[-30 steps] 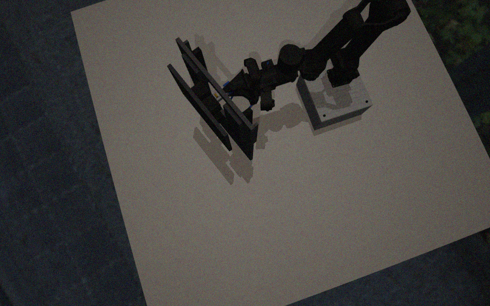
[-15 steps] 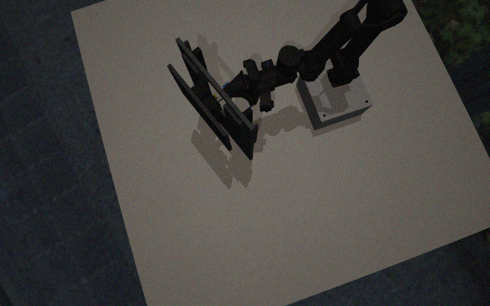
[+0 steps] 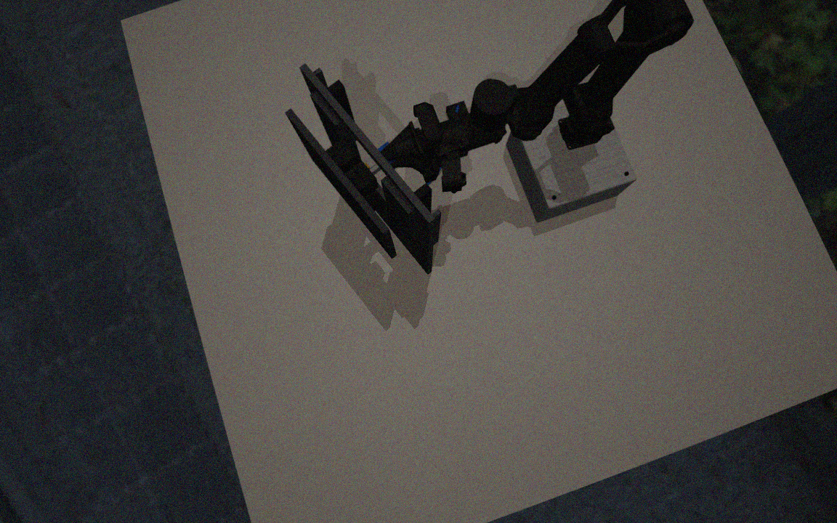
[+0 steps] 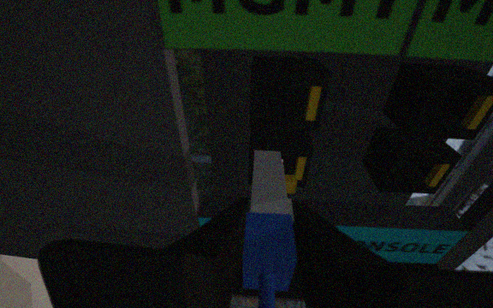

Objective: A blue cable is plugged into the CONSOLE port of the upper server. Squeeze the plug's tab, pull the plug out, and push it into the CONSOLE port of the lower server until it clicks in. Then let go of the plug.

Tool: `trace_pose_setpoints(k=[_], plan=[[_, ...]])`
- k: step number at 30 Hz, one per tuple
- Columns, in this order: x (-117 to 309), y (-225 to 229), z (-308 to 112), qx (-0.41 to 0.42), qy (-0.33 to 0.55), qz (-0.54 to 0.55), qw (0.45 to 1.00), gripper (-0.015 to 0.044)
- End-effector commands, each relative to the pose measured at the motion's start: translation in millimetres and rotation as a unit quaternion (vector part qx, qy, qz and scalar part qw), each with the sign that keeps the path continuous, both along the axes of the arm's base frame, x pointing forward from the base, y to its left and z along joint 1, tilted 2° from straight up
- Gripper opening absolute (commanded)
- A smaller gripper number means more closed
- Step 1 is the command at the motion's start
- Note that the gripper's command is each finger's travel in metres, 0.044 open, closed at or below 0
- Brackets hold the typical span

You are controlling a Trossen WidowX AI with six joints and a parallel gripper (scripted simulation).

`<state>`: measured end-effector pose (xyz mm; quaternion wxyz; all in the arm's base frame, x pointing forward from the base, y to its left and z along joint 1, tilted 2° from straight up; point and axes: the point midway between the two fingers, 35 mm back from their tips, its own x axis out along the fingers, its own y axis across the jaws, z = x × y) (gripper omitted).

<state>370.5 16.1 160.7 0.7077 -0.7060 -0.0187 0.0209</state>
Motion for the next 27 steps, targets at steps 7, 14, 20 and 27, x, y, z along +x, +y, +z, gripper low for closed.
trace_pose_setpoints(k=[7,14,20,27], plan=[[3.3,0.3,1.4,0.001,-0.002,-0.002,1.000,0.0000],[4.8,1.0,1.7,0.002,-0.002,-0.002,1.000,0.0000],[6.1,1.5,2.0,0.002,-0.002,-0.002,1.000,0.0000],[7.7,2.1,2.1,0.002,-0.002,-0.002,1.000,0.0000]])
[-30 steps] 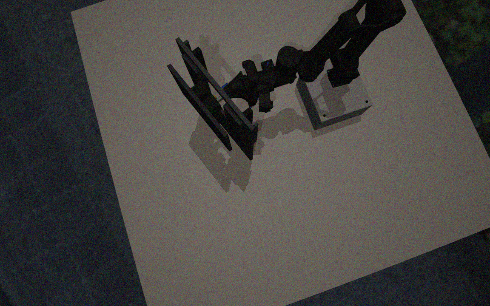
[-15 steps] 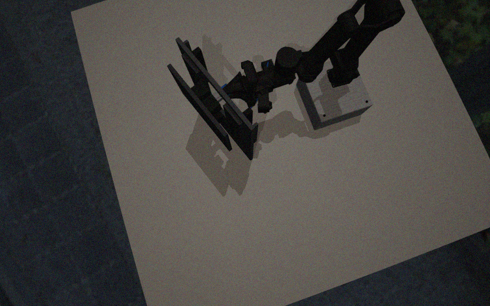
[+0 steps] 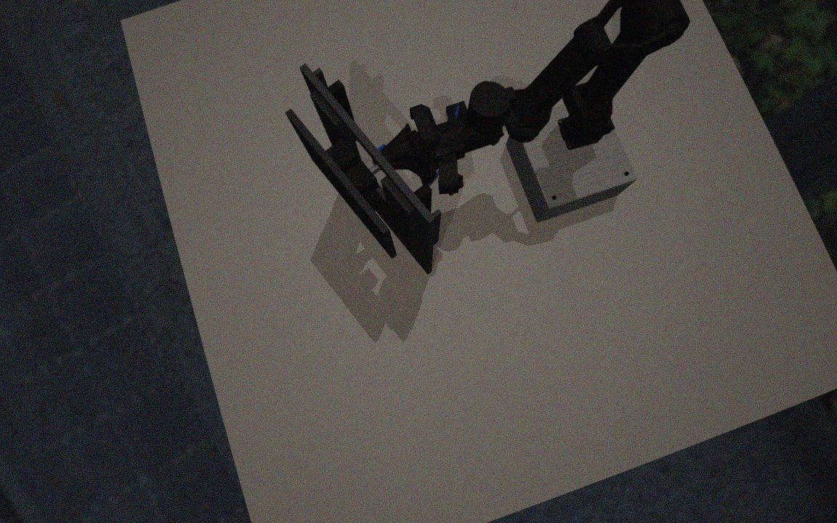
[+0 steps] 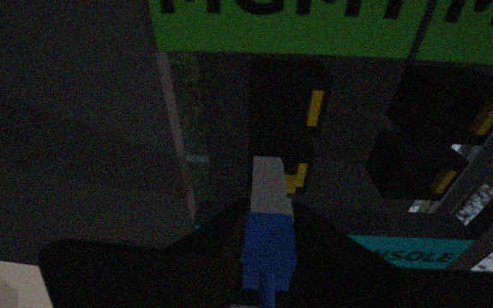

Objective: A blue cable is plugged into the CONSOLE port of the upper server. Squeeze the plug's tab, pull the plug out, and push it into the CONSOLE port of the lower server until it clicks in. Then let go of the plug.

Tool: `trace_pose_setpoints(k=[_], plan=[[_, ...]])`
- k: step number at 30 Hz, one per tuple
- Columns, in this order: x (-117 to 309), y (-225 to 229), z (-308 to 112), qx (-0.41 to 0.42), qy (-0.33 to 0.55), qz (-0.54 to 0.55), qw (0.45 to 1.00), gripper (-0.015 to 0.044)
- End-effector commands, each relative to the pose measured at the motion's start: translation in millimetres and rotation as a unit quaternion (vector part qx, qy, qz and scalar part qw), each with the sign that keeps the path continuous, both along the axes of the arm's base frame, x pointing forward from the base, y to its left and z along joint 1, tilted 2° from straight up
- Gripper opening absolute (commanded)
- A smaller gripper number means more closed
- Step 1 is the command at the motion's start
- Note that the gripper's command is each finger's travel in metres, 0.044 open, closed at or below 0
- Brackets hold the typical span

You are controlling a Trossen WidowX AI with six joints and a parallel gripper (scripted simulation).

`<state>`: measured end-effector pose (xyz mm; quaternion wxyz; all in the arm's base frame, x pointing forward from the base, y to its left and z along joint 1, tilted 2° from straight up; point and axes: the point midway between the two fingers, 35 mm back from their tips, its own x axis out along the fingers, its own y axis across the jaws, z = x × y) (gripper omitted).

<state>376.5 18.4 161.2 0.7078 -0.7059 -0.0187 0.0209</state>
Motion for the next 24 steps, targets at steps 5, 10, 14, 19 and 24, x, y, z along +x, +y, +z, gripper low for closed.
trace_pose_setpoints(k=[5,10,14,19,24], plan=[[2.8,0.3,1.6,0.002,-0.003,-0.002,1.000,0.0000],[3.9,0.8,1.6,0.002,-0.003,-0.002,1.000,0.0000],[4.8,1.2,1.6,0.002,-0.003,-0.002,1.000,0.0000],[5.9,1.6,1.7,0.002,-0.003,-0.002,1.000,0.0000],[6.9,2.1,1.9,0.002,-0.003,-0.002,1.000,0.0000]])
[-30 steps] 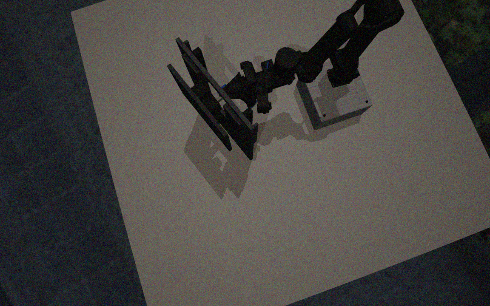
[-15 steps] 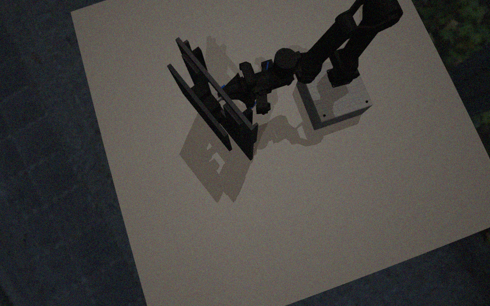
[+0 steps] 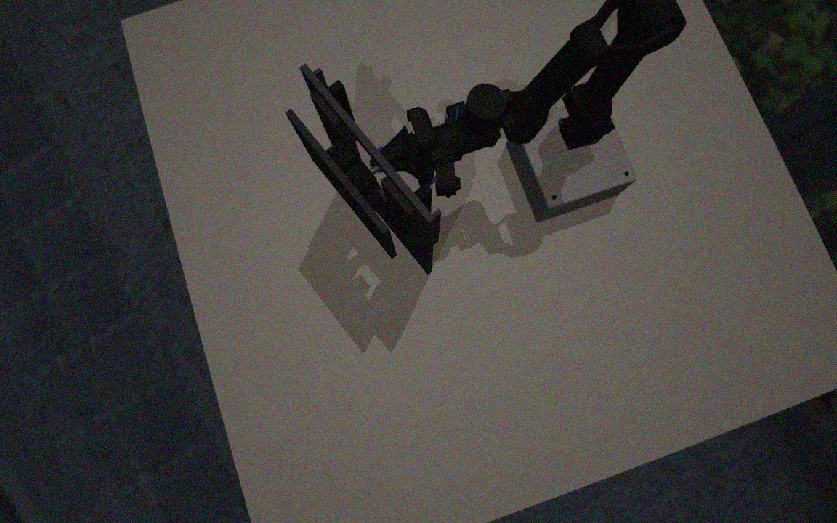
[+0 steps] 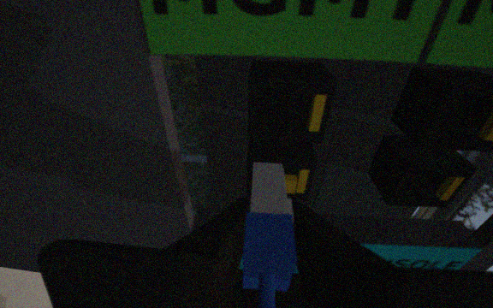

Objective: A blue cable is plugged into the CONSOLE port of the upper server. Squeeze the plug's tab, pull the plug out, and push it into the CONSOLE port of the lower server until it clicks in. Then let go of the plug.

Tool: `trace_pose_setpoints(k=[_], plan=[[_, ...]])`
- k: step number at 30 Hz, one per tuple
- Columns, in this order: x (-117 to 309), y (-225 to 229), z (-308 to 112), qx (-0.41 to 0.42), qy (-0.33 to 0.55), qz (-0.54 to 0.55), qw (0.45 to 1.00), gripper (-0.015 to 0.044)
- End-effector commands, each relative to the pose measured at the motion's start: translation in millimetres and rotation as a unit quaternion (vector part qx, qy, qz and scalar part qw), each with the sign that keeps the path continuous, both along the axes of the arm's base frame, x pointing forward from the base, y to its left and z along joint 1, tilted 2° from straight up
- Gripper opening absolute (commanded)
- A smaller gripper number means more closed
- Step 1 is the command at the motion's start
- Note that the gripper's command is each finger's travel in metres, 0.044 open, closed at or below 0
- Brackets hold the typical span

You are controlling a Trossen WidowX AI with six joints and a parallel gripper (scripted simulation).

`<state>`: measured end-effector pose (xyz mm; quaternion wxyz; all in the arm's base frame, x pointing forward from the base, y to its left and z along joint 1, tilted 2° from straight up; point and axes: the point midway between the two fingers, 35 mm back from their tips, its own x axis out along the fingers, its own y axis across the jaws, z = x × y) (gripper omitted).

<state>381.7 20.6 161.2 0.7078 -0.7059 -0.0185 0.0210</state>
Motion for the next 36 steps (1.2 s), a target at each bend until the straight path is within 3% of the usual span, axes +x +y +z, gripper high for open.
trace_pose_setpoints(k=[1,36], plan=[[1.9,0.0,1.9,0.002,-0.003,-0.002,1.000,0.0000],[9.6,3.2,2.3,0.002,-0.004,-0.002,1.000,0.0000]])
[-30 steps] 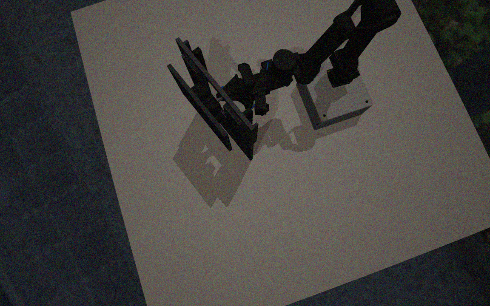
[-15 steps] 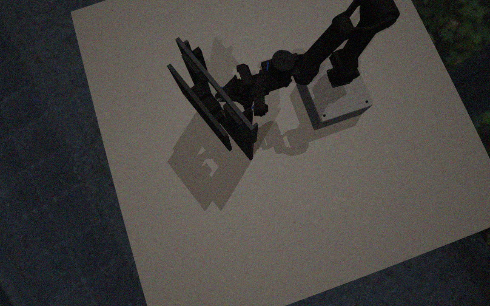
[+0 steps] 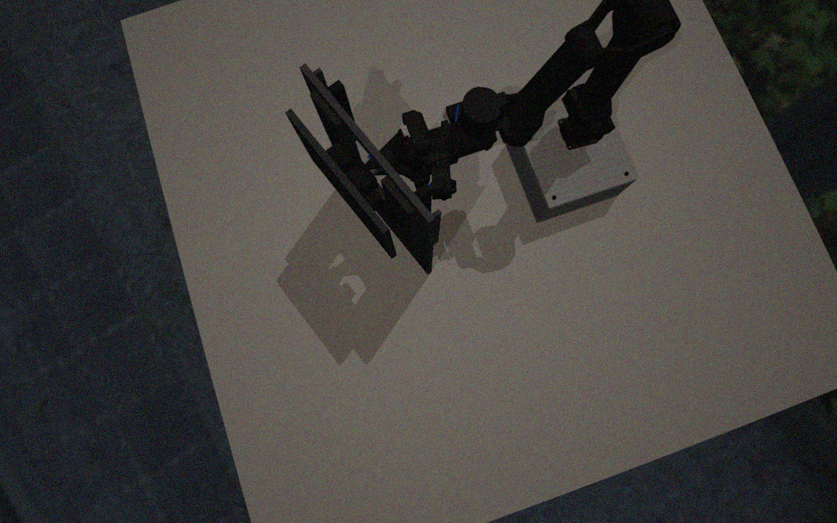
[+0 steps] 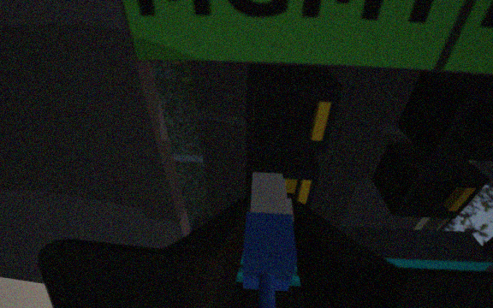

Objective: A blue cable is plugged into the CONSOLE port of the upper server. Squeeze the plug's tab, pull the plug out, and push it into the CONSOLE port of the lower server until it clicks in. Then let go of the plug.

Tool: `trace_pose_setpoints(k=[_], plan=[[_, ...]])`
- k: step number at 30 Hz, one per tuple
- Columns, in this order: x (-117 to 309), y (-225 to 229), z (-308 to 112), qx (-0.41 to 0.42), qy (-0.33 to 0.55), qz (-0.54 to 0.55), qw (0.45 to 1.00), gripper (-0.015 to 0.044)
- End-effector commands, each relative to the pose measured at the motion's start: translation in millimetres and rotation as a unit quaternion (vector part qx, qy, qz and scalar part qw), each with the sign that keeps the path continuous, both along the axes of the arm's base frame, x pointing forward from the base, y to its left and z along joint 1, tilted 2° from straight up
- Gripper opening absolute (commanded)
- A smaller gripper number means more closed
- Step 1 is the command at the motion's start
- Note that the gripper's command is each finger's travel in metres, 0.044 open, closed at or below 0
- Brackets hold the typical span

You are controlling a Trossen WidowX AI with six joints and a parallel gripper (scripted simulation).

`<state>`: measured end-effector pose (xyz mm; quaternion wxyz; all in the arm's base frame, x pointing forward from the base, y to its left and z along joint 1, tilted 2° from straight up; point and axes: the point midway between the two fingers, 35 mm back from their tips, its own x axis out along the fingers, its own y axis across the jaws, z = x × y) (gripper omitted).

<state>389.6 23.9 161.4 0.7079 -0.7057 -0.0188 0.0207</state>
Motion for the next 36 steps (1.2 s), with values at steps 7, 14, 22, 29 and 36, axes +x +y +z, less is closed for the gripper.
trace_pose_setpoints(k=[7,14,22,29,36], plan=[[3.2,0.5,2.1,0.002,-0.004,-0.002,1.000,0.0000],[4.8,1.2,2.2,0.002,-0.004,-0.002,1.000,0.0000],[6.5,1.9,2.2,0.002,-0.004,-0.002,1.000,0.0000],[7.3,2.2,2.2,0.002,-0.005,-0.002,1.000,0.0000],[5.3,2.2,-0.1,0.000,-0.001,-0.001,1.000,0.0105]])
